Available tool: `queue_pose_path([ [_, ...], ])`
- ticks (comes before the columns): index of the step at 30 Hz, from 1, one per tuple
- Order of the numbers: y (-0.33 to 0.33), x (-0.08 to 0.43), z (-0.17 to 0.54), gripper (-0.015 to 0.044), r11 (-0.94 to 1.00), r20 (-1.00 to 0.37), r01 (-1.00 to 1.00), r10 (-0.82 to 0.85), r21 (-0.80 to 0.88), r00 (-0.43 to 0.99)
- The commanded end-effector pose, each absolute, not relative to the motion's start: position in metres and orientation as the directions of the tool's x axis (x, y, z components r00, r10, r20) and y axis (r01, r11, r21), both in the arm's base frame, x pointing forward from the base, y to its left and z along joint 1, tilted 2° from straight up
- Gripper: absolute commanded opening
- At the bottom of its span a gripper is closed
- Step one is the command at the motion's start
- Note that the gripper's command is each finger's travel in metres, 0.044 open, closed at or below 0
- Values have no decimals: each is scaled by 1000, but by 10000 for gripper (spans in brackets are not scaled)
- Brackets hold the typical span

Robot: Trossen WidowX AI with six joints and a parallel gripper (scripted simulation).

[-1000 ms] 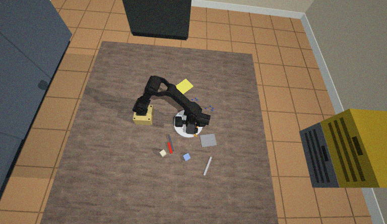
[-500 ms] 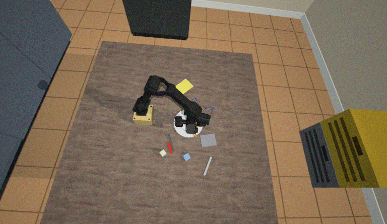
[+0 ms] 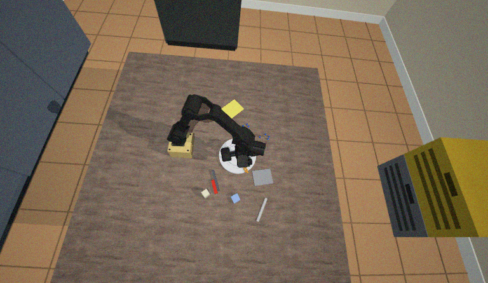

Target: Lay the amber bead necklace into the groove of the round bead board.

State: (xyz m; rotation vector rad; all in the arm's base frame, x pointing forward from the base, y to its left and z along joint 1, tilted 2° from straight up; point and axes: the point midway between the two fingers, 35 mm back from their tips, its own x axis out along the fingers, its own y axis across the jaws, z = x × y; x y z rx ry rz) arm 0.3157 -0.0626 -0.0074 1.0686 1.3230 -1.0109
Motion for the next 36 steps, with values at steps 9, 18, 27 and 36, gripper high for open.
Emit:
queue_pose_path([
  [9, -37, 318, 4, 120, 628, -999, 777, 38, 35, 15],
  [18, -37, 322, -4, 120, 624, -999, 780, 34, 45, 30],
  [27, -36, 321, -16, 120, 626, -999, 779, 35, 41, 24],
  [36, -35, 319, -31, 120, 628, -999, 778, 37, 37, 17],
])
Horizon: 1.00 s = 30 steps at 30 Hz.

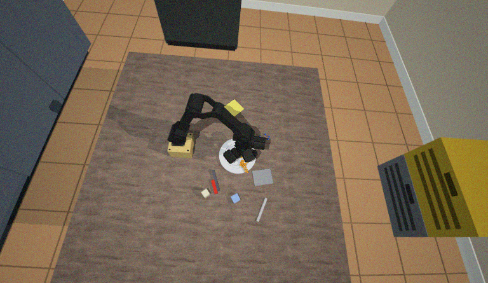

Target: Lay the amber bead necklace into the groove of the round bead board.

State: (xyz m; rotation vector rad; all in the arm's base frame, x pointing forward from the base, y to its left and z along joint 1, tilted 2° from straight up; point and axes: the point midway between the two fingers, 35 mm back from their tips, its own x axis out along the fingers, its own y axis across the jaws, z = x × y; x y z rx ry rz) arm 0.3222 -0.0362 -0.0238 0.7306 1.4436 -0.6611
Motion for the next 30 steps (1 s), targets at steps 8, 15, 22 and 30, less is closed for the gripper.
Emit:
queue_pose_path([
  [8, -35, 318, -36, 120, 628, -999, 777, 38, 35, 15],
  [15, -36, 320, -34, 0, 627, -999, 778, 35, 37, 20],
  [22, -36, 320, -34, 0, 627, -999, 778, 35, 37, 20],
  [30, -36, 320, -34, 0, 627, -999, 778, 35, 37, 20],
])
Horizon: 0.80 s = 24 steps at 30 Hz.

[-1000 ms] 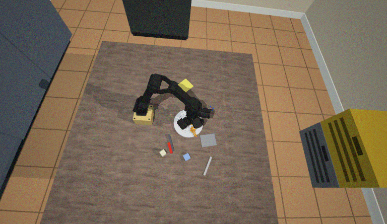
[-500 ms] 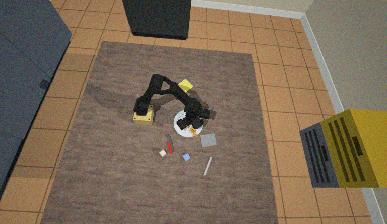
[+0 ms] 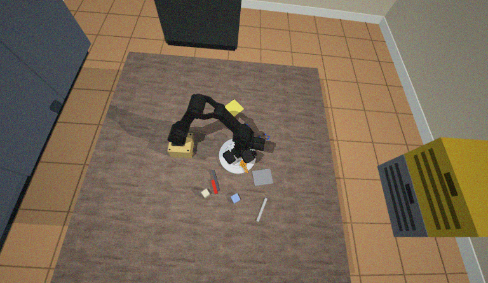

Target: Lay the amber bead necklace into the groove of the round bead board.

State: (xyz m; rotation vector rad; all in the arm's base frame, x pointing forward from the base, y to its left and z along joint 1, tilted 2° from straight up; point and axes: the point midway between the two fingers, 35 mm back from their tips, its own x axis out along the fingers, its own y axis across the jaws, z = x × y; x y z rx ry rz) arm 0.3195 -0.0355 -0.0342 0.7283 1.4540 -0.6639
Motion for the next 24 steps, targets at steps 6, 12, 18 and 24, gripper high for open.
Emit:
queue_pose_path([
  [6, -36, 320, -34, 0, 627, -999, 778, 35, 37, 20],
  [12, -36, 320, -34, 0, 627, -999, 778, 35, 37, 20],
  [18, -36, 320, -34, 0, 627, -999, 778, 35, 37, 20],
  [24, -35, 319, -30, 0, 628, -999, 777, 37, 36, 16],
])
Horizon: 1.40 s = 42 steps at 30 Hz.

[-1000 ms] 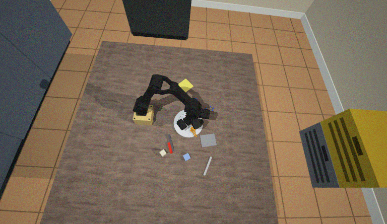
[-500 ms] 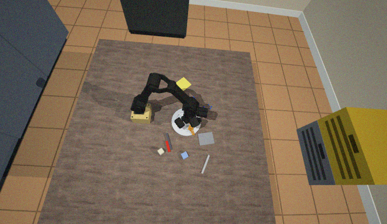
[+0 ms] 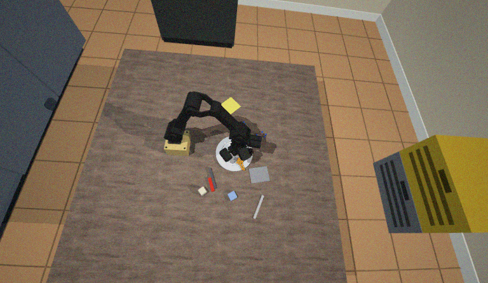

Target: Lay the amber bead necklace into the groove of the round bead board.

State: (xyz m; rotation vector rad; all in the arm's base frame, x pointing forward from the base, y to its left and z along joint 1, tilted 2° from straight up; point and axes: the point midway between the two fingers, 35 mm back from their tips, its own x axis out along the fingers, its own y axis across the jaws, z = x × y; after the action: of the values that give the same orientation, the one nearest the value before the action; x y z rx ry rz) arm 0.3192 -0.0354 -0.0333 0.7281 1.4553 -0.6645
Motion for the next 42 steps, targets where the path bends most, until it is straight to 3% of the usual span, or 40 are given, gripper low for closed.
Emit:
queue_pose_path([
  [1, -35, 318, -29, 0, 628, -999, 777, 37, 35, 15],
  [23, -7, 367, -25, 0, 628, -999, 777, 40, 39, 18],
  [42, -6, 368, -33, 0, 628, -999, 777, 40, 39, 18],
])
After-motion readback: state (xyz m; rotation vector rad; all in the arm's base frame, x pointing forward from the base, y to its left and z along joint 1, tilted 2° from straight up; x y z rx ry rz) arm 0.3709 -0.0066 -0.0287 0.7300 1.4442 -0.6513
